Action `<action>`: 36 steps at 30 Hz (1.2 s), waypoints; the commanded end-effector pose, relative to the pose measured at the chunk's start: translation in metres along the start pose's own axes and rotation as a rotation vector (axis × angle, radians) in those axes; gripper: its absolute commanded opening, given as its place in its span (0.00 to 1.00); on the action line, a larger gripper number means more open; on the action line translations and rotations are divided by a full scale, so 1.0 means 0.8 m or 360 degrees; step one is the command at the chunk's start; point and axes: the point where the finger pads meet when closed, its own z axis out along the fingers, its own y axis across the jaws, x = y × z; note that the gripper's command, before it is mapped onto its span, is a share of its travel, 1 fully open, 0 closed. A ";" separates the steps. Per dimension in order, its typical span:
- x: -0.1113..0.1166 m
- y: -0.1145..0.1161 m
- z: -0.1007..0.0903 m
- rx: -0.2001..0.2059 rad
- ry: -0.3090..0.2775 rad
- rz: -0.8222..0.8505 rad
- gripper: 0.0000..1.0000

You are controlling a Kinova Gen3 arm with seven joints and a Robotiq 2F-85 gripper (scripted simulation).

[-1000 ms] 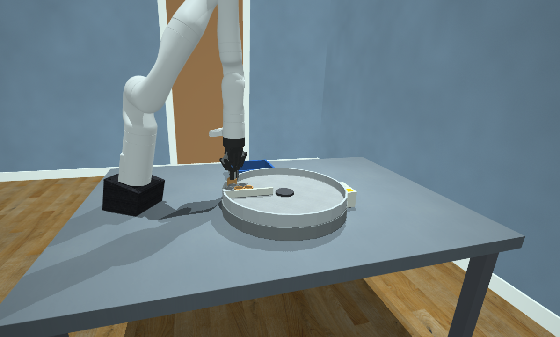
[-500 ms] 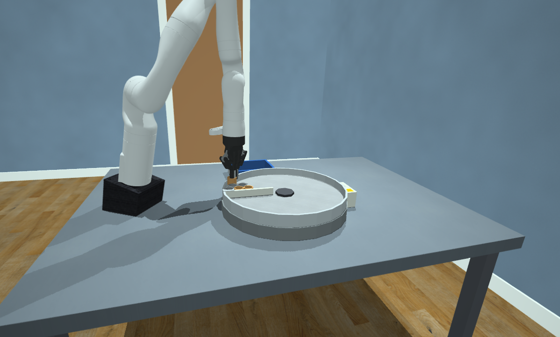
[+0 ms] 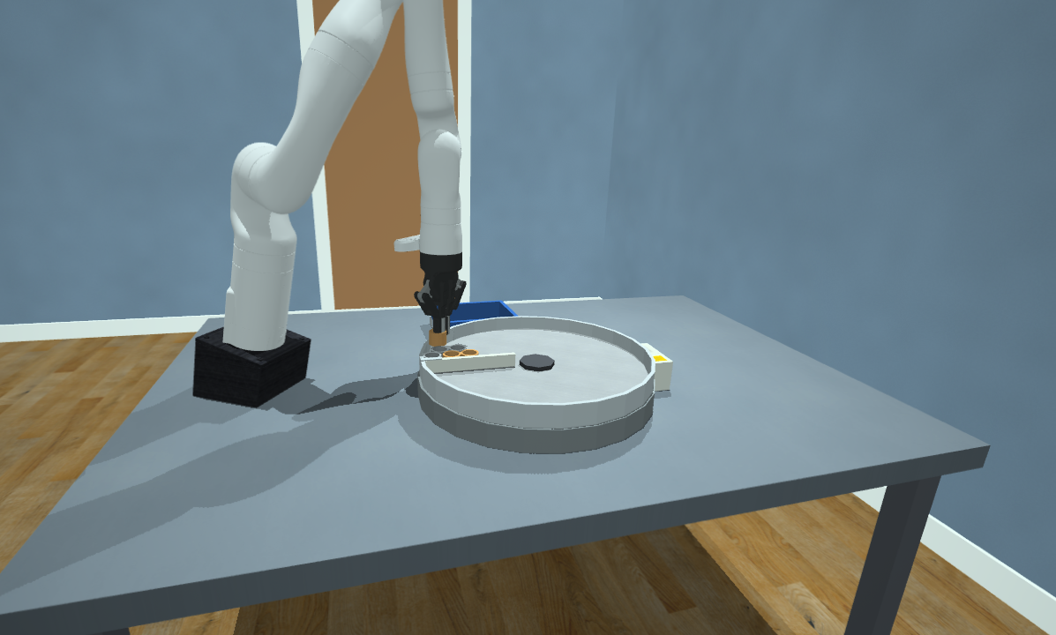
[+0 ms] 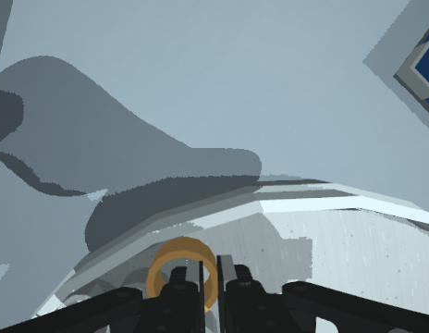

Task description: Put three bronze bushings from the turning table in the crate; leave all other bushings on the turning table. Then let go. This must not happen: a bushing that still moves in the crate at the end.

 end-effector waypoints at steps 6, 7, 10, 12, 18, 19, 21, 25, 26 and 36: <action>0.000 0.002 -0.009 -0.0006 -0.0003 -0.0003 0.00; 0.000 0.002 -0.009 -0.0006 -0.0003 -0.0003 0.00; 0.000 0.002 -0.009 -0.0006 -0.0003 -0.0003 0.00; 0.000 0.002 -0.009 -0.0006 -0.0003 -0.0003 0.00; 0.000 0.001 -0.014 -0.0005 -0.0003 -0.0002 0.00; 0.000 0.001 -0.016 -0.0005 -0.0003 -0.0002 0.00; 0.000 0.001 -0.018 -0.0005 -0.0003 -0.0002 0.00; 0.000 0.001 -0.018 -0.0005 -0.0003 -0.0002 0.00; 0.000 0.001 -0.018 -0.0005 -0.0003 -0.0002 0.00; 0.000 0.001 -0.025 -0.0004 -0.0003 -0.0001 0.00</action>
